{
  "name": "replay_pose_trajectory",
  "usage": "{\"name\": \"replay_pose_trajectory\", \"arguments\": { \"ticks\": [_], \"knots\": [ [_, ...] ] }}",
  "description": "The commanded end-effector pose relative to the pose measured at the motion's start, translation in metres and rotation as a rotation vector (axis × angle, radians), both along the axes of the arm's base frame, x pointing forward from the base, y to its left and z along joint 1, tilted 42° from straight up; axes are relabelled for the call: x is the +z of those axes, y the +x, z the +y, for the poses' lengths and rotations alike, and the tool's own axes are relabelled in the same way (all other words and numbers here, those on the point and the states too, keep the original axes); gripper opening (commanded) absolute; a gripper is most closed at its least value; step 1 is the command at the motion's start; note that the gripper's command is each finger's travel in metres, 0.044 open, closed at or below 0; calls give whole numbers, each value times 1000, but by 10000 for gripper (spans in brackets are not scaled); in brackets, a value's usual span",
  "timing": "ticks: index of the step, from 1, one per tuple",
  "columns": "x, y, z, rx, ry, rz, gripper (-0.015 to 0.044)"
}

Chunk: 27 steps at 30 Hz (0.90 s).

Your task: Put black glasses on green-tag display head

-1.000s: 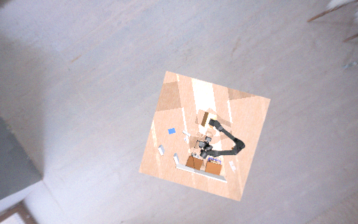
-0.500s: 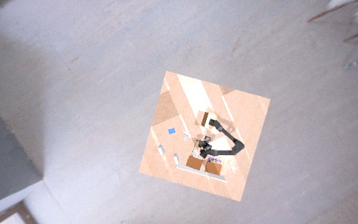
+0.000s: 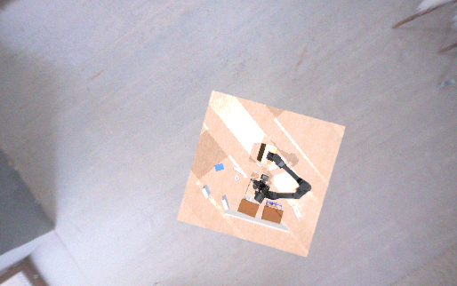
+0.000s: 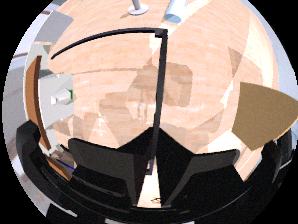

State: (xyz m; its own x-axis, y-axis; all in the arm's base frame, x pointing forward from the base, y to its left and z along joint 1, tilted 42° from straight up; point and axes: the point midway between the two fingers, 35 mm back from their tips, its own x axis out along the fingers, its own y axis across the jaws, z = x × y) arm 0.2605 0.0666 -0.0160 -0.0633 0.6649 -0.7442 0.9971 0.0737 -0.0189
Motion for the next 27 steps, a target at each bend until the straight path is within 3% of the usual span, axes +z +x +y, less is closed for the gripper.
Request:
{"name": "replay_pose_trajectory", "arguments": {
  "ticks": [1, 27],
  "knots": [
    [-1, 6, 1, -5, 4, 5, 0],
    [-1, 47, 4, -5, 5, 2, 0]
  ]
}}
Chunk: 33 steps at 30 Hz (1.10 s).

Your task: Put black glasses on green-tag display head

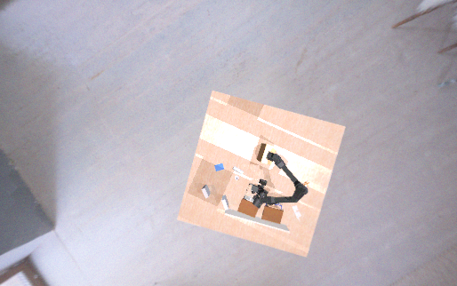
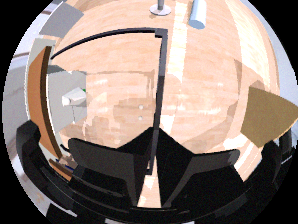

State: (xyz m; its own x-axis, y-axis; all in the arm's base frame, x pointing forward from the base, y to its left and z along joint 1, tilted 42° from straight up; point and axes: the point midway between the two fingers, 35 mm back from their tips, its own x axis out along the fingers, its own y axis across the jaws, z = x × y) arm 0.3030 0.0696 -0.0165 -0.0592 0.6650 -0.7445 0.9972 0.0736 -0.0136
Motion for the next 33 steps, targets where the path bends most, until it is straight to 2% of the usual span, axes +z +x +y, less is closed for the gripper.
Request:
{"name": "replay_pose_trajectory", "arguments": {
  "ticks": [1, 33],
  "knots": [
    [-1, 6, 1, -5, 5, 7, 0],
    [0, 56, 4, -4, 5, 4, 0]
  ]
}}
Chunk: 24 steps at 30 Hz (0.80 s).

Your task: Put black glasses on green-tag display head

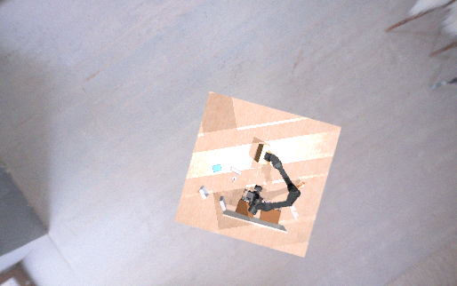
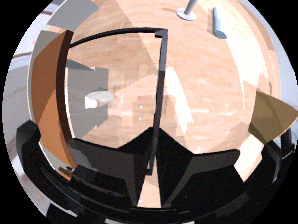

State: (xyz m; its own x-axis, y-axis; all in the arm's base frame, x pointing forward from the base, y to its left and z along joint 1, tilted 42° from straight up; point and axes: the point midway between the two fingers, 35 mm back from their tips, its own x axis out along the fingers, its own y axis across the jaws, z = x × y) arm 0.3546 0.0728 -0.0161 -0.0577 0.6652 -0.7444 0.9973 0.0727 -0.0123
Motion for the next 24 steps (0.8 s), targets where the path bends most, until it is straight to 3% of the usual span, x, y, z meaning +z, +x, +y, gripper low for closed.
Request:
{"name": "replay_pose_trajectory", "arguments": {
  "ticks": [1, 24],
  "knots": [
    [-1, 6, 1, -4, 5, 5, 0],
    [-2, 42, 4, -4, 5, 3, 0]
  ]
}}
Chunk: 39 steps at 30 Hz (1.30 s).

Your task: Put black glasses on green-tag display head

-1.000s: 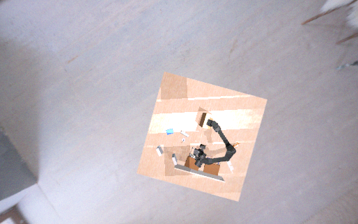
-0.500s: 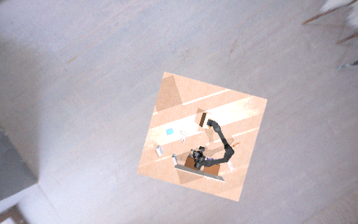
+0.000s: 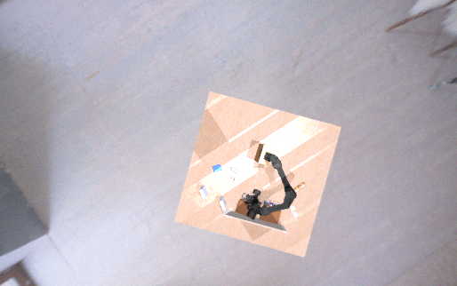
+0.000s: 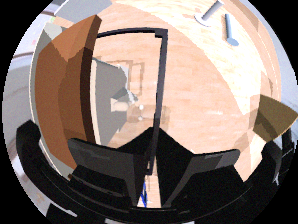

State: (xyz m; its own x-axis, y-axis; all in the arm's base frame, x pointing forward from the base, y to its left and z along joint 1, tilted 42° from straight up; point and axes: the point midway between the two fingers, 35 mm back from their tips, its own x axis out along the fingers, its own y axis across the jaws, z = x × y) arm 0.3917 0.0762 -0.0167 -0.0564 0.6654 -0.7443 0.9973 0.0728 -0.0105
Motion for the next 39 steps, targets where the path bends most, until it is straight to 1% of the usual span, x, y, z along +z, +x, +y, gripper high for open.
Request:
{"name": "replay_pose_trajectory", "arguments": {
  "ticks": [1, 14, 36, 39],
  "knots": [
    [-1, 6, 1, -4, 5, 5, 0],
    [-1, 19, 2, -4, 5, 4, 0],
    [-7, 19, 7, -4, 5, 4, 0],
    [-5, 18, 6, 2, 1, 2, 79]
  ]
}}
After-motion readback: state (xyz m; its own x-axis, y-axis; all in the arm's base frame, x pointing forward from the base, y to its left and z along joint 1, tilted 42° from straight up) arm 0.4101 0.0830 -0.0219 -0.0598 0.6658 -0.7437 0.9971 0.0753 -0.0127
